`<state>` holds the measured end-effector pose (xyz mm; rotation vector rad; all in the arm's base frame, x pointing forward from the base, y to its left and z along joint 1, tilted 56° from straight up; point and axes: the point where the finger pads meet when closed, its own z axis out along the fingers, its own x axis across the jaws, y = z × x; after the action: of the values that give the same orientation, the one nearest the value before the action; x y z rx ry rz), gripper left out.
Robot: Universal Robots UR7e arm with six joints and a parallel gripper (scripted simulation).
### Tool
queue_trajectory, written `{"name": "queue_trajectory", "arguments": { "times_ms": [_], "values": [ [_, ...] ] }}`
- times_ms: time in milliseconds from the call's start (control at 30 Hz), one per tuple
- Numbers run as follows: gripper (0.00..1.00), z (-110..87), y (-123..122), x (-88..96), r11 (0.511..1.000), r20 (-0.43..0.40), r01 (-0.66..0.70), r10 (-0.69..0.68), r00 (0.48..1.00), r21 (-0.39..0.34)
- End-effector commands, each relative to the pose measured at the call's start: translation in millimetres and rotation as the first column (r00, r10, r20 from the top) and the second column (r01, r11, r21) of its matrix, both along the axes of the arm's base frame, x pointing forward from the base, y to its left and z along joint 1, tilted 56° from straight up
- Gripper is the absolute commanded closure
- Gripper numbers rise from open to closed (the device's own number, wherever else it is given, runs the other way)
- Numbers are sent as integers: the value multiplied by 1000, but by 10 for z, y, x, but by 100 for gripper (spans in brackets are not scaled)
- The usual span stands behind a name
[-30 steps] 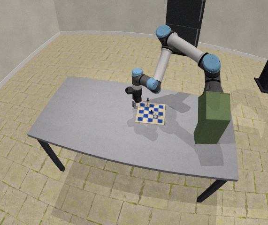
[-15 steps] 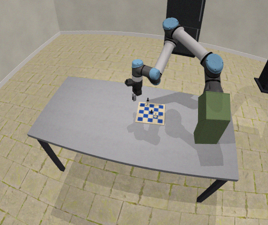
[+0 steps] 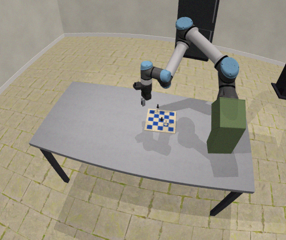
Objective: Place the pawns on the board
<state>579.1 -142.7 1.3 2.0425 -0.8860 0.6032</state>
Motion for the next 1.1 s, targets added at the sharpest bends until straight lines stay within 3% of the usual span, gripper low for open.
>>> {"name": "queue_trajectory", "arguments": {
  "times_ms": [0, 200, 333, 400, 600, 733, 1067],
  "values": [
    [100, 12, -1, -13, 1000, 16, 10, -10, 1000, 2],
    [100, 93, -62, -164, 994, 160, 106, -110, 981, 29],
    [100, 181, -126, -335, 977, 307, 203, -215, 927, 73],
    [100, 181, -126, -335, 977, 307, 203, -215, 927, 73],
    [100, 293, -199, -561, 941, 468, 306, -338, 817, 144],
    [100, 319, -215, -616, 930, 502, 328, -365, 784, 164],
    [100, 320, -216, -619, 930, 504, 329, -366, 783, 165]
  ]
}}
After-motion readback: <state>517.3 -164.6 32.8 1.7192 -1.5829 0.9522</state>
